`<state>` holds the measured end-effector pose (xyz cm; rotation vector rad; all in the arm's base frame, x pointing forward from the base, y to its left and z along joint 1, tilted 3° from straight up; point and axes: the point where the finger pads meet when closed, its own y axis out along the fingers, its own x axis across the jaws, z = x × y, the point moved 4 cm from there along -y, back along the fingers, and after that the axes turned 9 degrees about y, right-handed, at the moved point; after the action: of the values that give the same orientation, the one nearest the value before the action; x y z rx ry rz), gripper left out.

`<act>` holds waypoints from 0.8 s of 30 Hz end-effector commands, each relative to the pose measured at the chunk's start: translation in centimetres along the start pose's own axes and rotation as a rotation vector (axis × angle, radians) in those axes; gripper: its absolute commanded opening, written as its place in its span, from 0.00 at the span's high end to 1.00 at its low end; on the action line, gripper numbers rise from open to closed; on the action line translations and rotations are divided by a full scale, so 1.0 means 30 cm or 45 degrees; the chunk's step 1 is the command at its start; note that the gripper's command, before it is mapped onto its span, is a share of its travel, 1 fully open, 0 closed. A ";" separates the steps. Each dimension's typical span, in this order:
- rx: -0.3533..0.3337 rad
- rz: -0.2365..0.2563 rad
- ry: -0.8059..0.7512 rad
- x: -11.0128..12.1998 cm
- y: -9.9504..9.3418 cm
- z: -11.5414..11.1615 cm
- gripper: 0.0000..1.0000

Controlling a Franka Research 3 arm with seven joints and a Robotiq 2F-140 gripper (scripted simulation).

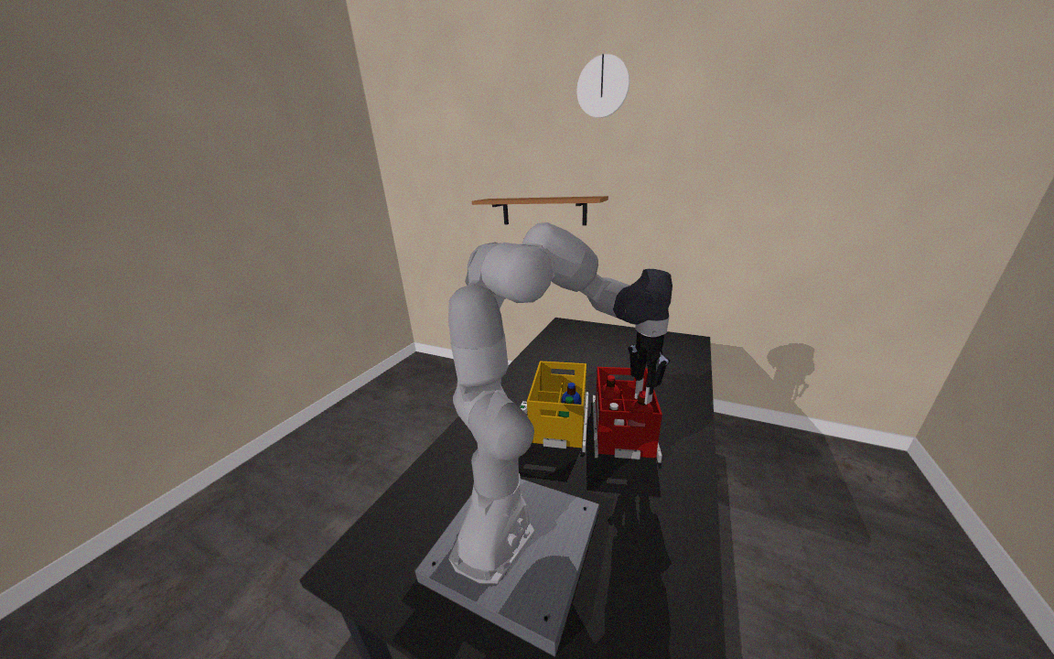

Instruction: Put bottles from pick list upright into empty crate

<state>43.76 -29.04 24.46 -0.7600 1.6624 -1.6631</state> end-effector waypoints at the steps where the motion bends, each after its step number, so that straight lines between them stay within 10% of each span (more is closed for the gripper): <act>1: 0.001 -0.002 0.006 0.007 -0.028 0.001 1.00; 24: 0.001 -0.002 0.006 0.007 -0.145 0.001 1.00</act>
<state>43.60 -29.09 27.88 -0.7635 1.6620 -1.6596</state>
